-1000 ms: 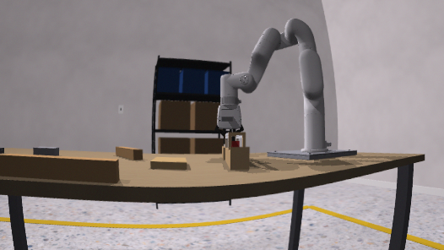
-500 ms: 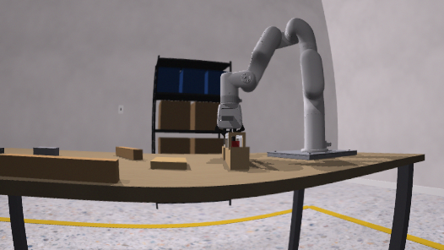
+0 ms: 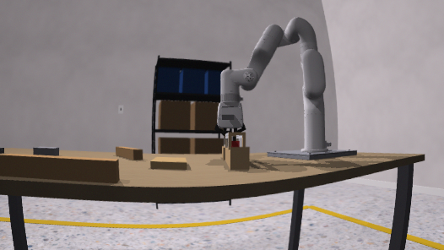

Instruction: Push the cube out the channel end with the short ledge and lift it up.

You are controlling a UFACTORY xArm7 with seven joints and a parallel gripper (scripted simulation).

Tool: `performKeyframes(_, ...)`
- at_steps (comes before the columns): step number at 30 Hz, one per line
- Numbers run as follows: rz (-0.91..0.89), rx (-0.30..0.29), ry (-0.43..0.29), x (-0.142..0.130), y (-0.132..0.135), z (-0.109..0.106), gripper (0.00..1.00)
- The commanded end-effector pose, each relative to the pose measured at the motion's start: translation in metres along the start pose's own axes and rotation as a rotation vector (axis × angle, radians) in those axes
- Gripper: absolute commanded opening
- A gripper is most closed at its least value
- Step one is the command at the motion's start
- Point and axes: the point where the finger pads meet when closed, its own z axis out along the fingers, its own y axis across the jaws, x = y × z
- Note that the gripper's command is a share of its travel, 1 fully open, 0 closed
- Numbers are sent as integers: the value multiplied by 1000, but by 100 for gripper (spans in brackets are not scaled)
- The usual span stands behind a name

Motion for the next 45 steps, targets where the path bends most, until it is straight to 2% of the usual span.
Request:
performKeyframes(1,0,-4,-1,11,2,-1,0)
performKeyframes(12,0,-4,-1,41,2,-1,0)
performKeyframes(25,0,-4,-1,61,2,-1,0)
performKeyframes(45,0,-4,-1,72,2,-1,0)
